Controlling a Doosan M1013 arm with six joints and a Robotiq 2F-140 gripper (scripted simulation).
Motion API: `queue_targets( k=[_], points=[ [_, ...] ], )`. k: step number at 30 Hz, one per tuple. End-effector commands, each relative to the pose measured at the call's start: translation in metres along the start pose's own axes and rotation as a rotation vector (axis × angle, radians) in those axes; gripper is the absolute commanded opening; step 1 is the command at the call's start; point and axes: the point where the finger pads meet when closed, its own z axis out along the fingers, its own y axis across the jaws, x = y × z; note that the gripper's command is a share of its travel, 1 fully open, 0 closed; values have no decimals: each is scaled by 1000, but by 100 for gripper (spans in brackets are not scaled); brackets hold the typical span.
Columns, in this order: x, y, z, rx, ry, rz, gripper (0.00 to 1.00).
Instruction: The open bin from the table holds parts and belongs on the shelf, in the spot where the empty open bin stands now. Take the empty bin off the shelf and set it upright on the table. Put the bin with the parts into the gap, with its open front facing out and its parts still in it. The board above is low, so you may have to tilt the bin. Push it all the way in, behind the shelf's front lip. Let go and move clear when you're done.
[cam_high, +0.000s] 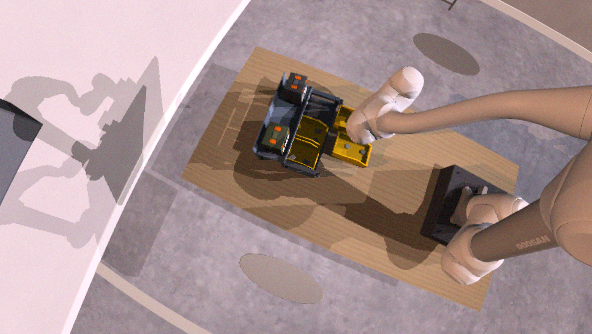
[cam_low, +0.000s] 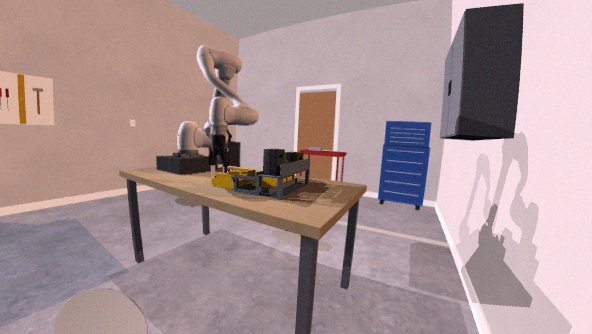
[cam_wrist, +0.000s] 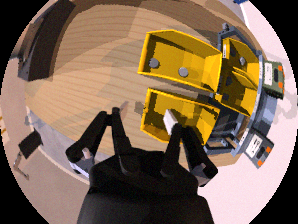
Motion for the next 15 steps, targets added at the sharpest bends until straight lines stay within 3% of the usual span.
queue_targets(
  k=[1,15],
  points=[
    [-2,-2,4,3,-2,-4,62],
    [-2,-2,-3,3,-2,-4,62]
  ],
)
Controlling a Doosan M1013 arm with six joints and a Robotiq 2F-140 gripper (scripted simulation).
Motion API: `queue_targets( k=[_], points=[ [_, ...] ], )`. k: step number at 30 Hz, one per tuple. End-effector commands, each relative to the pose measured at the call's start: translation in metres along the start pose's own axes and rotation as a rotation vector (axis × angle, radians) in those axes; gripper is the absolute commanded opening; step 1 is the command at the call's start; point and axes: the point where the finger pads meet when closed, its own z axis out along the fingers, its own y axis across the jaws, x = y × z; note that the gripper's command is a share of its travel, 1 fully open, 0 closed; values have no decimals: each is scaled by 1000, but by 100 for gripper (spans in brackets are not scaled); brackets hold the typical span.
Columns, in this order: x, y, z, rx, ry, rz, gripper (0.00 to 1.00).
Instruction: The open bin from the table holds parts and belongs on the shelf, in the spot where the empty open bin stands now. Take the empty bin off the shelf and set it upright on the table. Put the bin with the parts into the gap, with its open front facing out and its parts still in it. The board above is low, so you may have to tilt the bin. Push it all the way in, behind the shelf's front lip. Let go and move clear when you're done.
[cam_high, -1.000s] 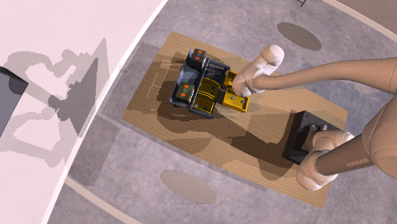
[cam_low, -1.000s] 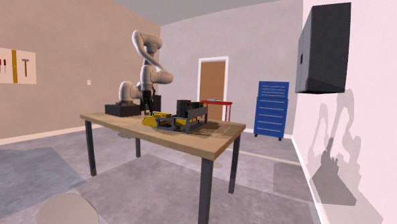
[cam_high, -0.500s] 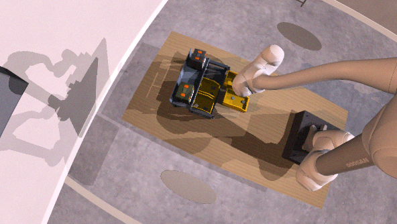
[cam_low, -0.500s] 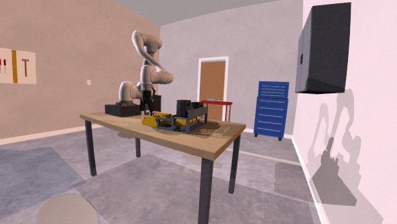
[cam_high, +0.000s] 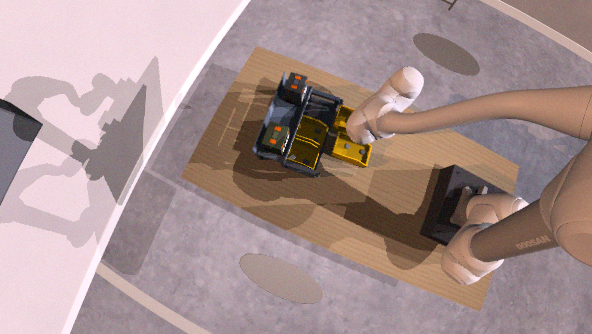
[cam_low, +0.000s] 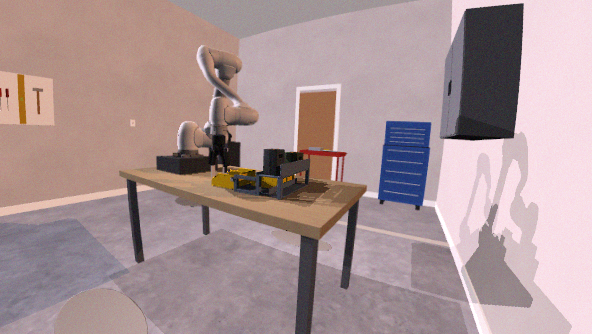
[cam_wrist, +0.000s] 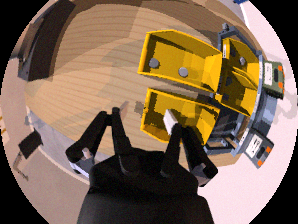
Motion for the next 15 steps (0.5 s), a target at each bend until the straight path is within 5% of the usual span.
queue_targets(
  k=[1,15],
  points=[
    [-2,-2,-4,3,-2,-4,62],
    [-2,-2,-30,3,-2,-4,62]
  ],
)
